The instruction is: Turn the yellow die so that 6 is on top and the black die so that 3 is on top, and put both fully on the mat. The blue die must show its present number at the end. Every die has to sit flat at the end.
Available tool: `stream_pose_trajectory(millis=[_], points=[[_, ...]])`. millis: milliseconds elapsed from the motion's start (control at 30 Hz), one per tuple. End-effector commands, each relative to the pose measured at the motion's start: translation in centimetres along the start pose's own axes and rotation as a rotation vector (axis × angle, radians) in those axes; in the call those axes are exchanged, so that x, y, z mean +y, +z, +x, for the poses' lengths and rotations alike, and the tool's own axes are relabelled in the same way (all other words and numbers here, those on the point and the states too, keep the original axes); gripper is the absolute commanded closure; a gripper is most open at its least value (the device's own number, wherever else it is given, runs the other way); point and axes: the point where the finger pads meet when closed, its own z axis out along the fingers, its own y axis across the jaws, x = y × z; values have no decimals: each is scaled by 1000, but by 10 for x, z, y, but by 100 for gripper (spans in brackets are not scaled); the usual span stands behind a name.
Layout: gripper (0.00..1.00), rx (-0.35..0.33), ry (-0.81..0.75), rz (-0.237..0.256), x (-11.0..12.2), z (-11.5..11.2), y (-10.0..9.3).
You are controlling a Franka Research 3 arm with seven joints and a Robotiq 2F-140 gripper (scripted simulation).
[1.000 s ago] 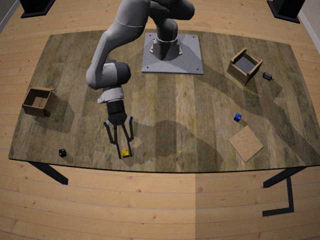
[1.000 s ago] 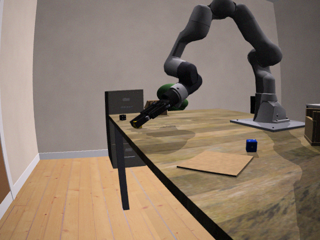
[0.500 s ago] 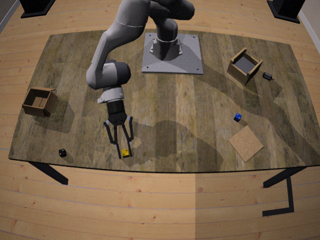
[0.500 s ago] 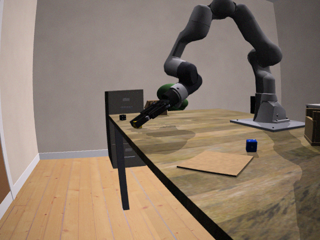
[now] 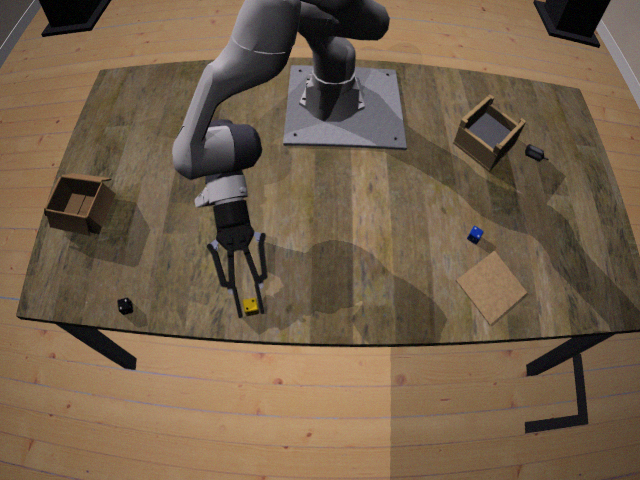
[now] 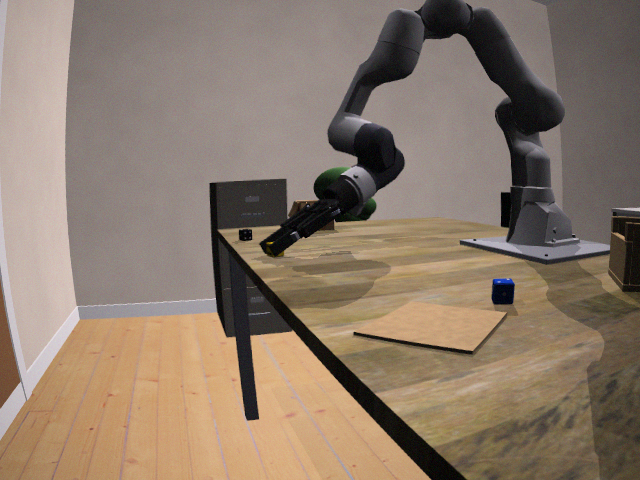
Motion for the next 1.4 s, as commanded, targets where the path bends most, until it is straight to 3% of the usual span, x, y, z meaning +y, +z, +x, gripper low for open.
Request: stream_pose_trajectory(millis=[0,233,567,967,1200,1367], points=[[65,-4,-1,5,-3,-1,0],[65,-4,-1,5,-3,-1,-8],[65,-4,-1,5,-3,-1,-43],[65,-4,-1,5,-3,-2,-51],[65,-4,-1,5,-2,-12,-56],[65,-4,-1,5,-2,-31,-66]])
